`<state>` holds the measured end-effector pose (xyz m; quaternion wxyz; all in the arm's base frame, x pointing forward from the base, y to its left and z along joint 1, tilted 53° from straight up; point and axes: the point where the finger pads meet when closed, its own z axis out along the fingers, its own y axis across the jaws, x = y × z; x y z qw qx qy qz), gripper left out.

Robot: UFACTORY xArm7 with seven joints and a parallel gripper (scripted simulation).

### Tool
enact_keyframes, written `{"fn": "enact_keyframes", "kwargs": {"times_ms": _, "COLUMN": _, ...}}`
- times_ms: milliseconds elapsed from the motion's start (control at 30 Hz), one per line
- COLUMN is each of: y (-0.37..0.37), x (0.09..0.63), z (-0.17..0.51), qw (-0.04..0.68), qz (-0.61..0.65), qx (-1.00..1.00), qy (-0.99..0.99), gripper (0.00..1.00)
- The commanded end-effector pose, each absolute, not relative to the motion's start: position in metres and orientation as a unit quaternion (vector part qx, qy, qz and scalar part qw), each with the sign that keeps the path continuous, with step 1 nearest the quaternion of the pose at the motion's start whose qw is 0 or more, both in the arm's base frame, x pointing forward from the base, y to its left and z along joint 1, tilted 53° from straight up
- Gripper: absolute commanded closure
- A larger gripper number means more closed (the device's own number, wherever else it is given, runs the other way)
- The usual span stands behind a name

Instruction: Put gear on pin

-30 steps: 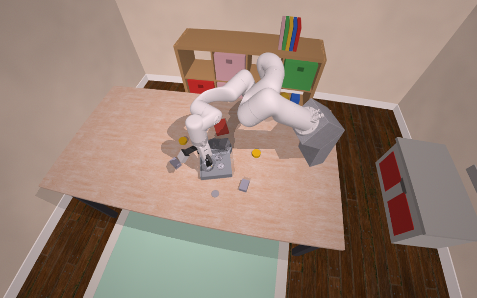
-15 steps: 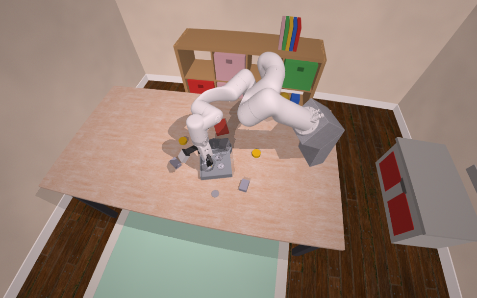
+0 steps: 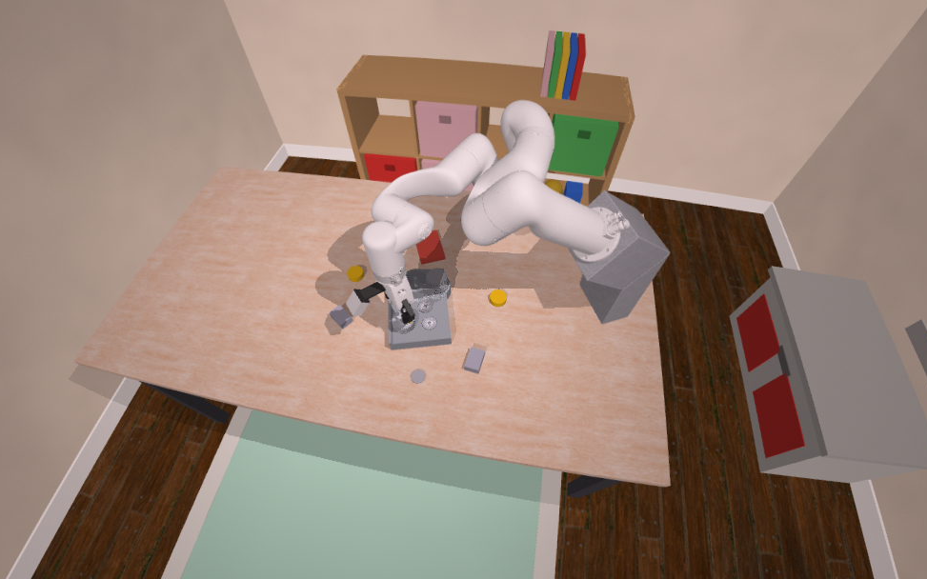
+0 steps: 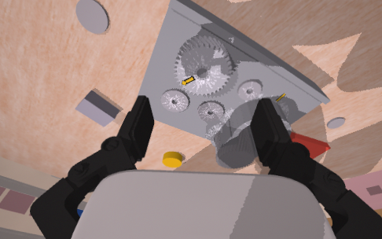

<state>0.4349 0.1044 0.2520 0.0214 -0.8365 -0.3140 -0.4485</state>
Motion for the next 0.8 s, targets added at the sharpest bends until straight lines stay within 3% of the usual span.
{"fn": "enact_keyframes", "kwargs": {"times_ms": 0, "y": 0.1041, "x": 0.4346, "z": 0.2530, "qw": 0.021, "qz": -0.450, "qx": -0.836, "qy": -0.314, "gripper": 0.00}}
{"fn": "enact_keyframes", "kwargs": {"times_ms": 500, "y": 0.1041, "x": 0.4346, "z": 0.2530, "qw": 0.021, "qz": -0.450, "qx": -0.836, "qy": -0.314, "gripper": 0.00}}
{"fn": "enact_keyframes", "kwargs": {"times_ms": 533, "y": 0.1041, "x": 0.4346, "z": 0.2530, "qw": 0.021, "qz": -0.450, "qx": -0.836, "qy": -0.314, "gripper": 0.07}}
{"fn": "enact_keyframes", "kwargs": {"times_ms": 767, "y": 0.1041, "x": 0.4346, "z": 0.2530, "qw": 0.021, "qz": -0.450, "qx": -0.836, "qy": -0.314, "gripper": 0.07}}
